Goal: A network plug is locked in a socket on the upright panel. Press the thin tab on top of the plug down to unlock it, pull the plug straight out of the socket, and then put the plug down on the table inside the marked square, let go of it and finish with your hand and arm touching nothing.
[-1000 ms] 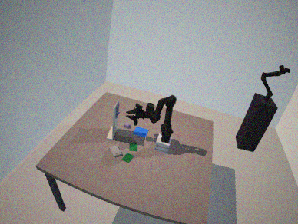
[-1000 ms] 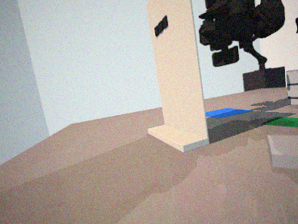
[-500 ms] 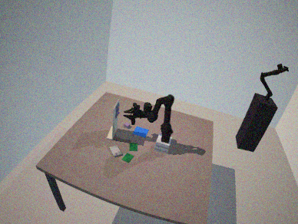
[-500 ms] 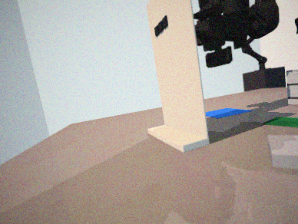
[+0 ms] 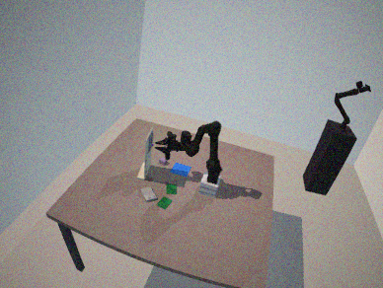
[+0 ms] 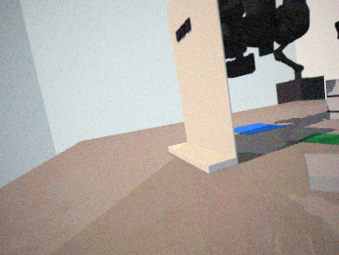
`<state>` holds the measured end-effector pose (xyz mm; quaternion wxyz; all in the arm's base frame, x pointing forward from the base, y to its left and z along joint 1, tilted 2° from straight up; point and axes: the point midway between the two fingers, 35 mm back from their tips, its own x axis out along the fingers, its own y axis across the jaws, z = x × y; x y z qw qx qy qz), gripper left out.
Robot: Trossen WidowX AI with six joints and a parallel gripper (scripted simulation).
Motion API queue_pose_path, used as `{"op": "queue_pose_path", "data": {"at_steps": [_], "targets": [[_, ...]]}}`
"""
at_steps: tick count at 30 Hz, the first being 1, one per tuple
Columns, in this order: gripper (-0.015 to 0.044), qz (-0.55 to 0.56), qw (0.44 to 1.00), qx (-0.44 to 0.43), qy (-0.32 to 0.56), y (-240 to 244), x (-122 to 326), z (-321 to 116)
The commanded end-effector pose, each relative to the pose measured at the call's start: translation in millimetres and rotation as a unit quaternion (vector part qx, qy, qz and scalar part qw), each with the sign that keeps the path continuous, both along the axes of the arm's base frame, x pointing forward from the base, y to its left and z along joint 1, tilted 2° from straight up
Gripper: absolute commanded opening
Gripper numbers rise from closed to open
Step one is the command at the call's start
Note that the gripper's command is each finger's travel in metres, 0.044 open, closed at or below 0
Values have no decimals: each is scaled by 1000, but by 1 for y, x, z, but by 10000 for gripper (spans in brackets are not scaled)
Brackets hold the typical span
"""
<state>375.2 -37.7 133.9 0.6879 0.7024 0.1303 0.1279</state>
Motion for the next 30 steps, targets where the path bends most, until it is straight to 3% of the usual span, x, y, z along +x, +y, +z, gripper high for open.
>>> {"op": "queue_pose_path", "data": {"at_steps": [1,13,30], "targets": [[156,-1,1000,2,-1,1,10,1],[156,-1,1000,2,-2,3,23,1],[43,-1,1000,2,-2,3,23,1]]}}
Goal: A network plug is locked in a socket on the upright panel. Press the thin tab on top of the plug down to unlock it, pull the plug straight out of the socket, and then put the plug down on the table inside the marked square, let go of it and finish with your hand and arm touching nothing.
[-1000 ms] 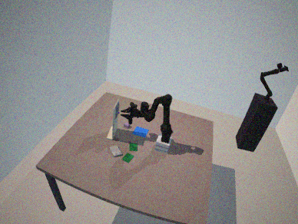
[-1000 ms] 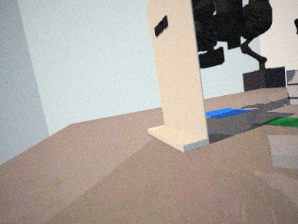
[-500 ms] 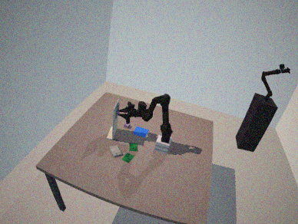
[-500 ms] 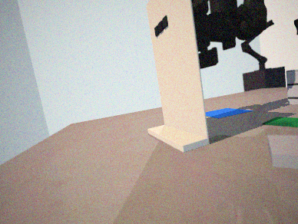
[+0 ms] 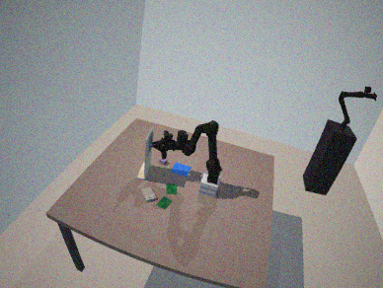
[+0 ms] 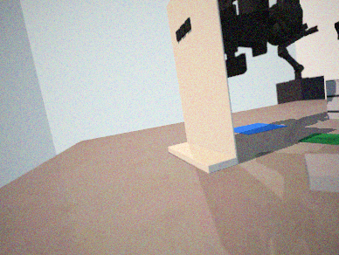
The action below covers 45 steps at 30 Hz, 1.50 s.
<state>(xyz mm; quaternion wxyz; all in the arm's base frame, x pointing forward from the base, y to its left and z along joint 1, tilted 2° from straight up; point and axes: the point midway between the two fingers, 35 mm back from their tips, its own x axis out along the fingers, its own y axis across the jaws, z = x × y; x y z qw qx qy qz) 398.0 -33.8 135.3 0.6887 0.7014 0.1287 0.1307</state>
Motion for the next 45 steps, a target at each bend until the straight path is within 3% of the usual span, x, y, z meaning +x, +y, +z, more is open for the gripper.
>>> {"op": "queue_pose_path", "data": {"at_steps": [1,7,45], "targets": [[36,-2,1000,2,1,-1,1,0],[0,-2,1000,2,1,-1,1,0],[0,-2,1000,2,2,-3,-21,-1]]}}
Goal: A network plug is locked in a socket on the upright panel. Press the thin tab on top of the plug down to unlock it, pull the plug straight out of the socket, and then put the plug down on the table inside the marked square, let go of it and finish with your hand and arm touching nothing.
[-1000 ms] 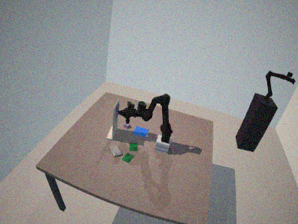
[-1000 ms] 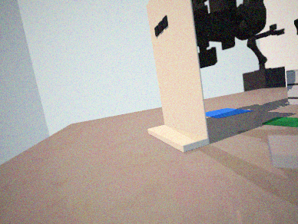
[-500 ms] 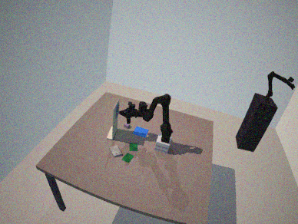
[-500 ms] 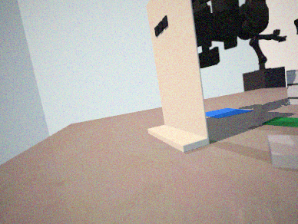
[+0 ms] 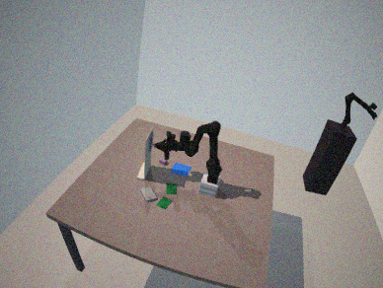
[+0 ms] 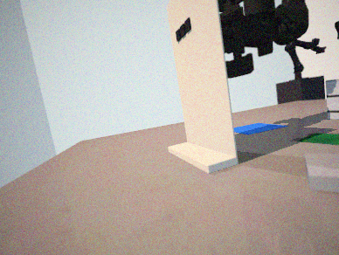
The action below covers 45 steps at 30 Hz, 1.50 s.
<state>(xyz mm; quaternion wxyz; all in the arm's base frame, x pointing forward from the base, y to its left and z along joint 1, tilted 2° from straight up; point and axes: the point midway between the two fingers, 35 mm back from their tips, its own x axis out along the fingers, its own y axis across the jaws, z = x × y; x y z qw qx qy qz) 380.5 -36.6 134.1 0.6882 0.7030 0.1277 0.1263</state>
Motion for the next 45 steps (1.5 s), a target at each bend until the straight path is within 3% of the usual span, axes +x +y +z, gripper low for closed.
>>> {"op": "queue_pose_path", "data": {"at_steps": [1,45], "targets": [[0,2,1000,1,0,0,-4,0],[0,2,1000,1,1,-6,-34,0]]}}
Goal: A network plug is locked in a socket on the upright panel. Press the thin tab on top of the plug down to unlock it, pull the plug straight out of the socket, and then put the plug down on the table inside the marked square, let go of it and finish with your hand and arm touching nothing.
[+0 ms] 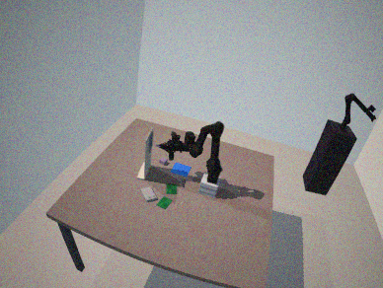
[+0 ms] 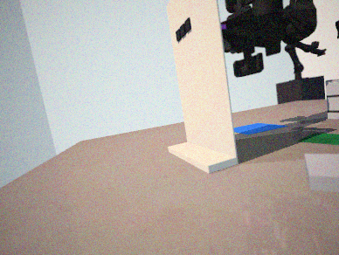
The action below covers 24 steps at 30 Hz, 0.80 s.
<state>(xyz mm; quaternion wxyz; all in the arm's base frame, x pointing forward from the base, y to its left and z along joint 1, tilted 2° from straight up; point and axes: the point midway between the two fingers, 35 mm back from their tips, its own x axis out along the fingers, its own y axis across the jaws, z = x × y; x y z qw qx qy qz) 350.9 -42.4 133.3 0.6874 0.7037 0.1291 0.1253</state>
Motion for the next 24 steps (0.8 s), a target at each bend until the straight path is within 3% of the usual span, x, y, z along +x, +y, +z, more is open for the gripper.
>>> {"op": "queue_pose_path", "data": {"at_steps": [1,24], "targets": [[0,1,1000,0,-1,0,-5,0],[0,0,1000,1,1,-3,-16,1]]}}
